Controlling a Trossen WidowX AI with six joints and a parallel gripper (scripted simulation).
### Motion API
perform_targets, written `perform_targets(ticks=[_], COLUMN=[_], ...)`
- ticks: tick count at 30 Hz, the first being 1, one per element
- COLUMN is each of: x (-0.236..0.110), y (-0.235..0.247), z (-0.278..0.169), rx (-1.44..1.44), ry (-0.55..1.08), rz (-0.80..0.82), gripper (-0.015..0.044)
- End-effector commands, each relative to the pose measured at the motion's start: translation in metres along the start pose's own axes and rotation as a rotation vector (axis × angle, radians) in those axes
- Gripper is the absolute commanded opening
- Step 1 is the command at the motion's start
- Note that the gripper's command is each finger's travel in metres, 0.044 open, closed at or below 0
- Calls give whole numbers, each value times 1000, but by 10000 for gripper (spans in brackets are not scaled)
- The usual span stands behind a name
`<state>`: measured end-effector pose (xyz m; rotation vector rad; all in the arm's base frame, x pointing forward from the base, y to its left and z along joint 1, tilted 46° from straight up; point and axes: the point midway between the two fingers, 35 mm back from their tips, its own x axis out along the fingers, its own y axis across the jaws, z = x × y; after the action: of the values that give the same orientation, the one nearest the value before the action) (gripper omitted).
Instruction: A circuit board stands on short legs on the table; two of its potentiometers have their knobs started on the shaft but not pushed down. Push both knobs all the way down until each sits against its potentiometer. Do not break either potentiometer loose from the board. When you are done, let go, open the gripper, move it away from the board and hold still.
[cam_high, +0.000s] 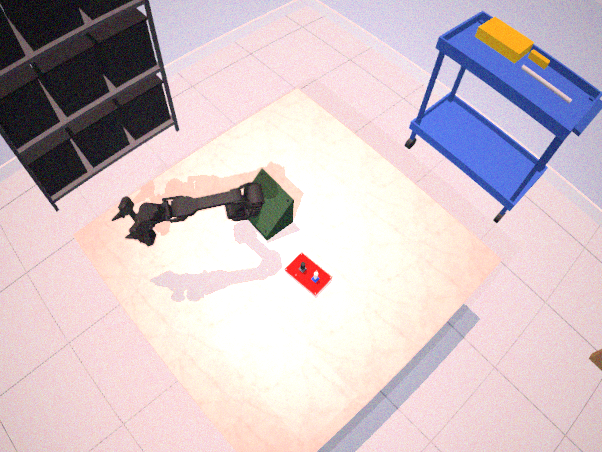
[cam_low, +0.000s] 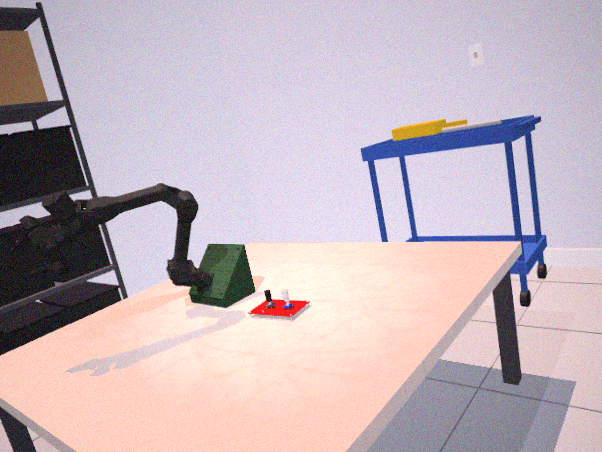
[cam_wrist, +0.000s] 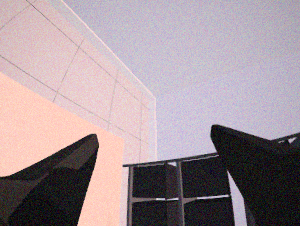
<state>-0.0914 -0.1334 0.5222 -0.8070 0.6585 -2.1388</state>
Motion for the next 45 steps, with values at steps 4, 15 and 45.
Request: perform_targets(ticks=[4, 15, 45], x=[11, 46, -91], y=[15, 102, 377], z=[-4, -5, 63], rx=[51, 216, 104], ry=[9, 55, 232], rz=[69, 399, 1308], gripper=[295, 6, 0])
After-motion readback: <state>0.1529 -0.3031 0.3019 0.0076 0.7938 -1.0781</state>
